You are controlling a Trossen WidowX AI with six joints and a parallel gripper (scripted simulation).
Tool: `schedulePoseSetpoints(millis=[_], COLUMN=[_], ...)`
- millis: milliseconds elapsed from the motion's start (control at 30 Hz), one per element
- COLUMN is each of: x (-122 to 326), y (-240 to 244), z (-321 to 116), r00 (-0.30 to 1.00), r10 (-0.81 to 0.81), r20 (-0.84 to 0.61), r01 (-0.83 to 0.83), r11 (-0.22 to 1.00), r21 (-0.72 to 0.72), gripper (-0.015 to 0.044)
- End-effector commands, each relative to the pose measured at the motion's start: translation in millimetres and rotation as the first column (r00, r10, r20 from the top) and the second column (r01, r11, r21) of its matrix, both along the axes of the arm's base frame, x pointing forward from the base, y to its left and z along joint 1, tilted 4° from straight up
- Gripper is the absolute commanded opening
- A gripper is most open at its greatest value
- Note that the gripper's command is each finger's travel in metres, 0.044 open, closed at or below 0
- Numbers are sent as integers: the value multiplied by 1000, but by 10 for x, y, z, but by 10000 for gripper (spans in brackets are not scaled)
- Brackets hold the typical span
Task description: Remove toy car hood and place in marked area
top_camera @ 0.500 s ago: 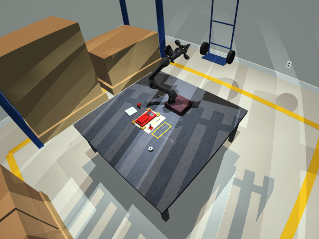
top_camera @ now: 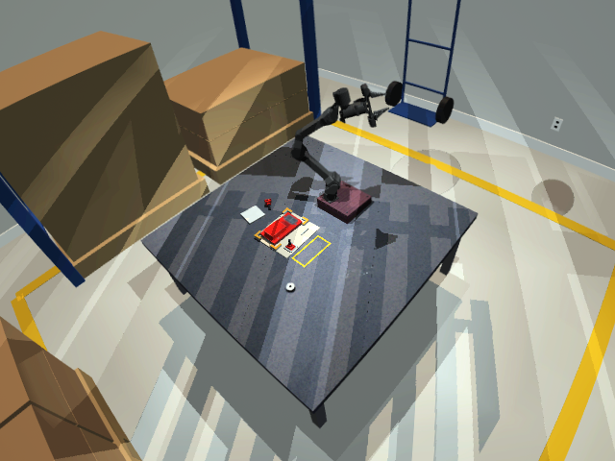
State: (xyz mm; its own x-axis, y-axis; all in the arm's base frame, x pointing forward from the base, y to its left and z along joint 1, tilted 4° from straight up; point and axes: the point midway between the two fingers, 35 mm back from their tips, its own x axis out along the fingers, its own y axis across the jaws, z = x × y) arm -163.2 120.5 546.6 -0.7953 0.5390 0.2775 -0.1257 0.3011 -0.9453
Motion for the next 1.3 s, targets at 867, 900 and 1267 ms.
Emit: schedulePoseSetpoints(millis=[867,900,1267], x=[1719,1814,2812], y=[2165,2176,2255], z=[-1493,-1534,-2125], r00=[625,606,333], r10=[-765,-780,-923], r20=[153,154,192], r01=[621,621,475], r11=[369,344,-12], r21=[-691,-704,-880], gripper=[440,440,440])
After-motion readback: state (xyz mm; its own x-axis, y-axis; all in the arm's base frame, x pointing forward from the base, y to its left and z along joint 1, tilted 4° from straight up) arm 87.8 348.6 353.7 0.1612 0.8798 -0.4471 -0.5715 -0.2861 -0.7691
